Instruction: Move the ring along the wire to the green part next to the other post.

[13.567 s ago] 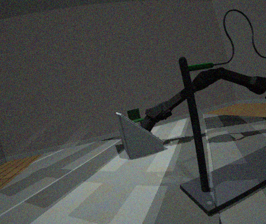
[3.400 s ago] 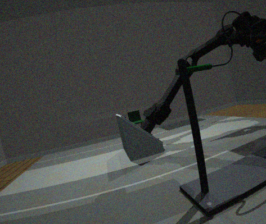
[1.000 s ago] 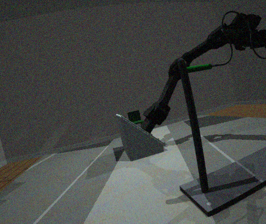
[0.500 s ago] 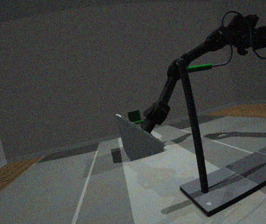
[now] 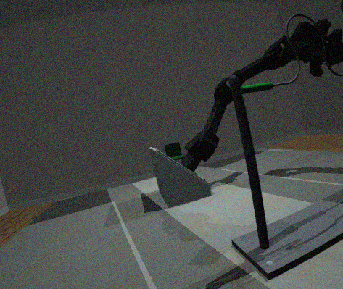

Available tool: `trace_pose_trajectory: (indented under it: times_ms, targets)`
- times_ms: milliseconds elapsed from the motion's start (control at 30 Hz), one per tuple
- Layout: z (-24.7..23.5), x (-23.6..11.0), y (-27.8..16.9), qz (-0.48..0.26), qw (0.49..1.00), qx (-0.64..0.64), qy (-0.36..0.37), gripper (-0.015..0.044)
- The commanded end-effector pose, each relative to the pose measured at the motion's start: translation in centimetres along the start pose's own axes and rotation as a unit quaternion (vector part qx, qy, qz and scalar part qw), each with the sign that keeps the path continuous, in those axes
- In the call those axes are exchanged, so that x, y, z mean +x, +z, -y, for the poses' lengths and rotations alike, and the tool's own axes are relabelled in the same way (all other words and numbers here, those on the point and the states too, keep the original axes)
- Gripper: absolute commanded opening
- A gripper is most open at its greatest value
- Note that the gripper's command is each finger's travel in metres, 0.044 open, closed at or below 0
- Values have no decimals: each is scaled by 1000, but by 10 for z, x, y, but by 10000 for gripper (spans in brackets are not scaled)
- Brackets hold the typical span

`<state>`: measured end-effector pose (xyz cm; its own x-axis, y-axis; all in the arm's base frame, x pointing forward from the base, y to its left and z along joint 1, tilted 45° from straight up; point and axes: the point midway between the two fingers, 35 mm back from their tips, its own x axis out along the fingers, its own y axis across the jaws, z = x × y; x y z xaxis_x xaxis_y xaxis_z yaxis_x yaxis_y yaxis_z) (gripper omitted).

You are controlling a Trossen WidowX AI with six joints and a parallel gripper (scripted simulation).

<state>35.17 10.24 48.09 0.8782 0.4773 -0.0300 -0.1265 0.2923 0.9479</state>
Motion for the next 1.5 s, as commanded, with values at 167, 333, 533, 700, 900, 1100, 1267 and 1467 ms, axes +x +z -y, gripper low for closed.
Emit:
trace_pose_trajectory:
  times_ms: [167, 333, 533, 700, 900, 1100, 1267, 1467]
  targets:
    - [-6, -3, -1, 7, 998, 57, 37, -150]
    - [-8, -3, -1, 10, 995, 87, 53, -150]
    - [-11, -3, -1, 15, 990, 123, 73, -150]
    - [-13, -3, 0, 19, 984, 152, 90, -150]
    - [-15, -3, 1, 23, 976, 187, 109, -150]
    - [-17, -3, 2, 28, 966, 222, 129, -150]
    - [-19, -4, 3, 31, 957, 250, 145, -150]
    - [-22, -4, 4, 36, 944, 284, 164, -150]
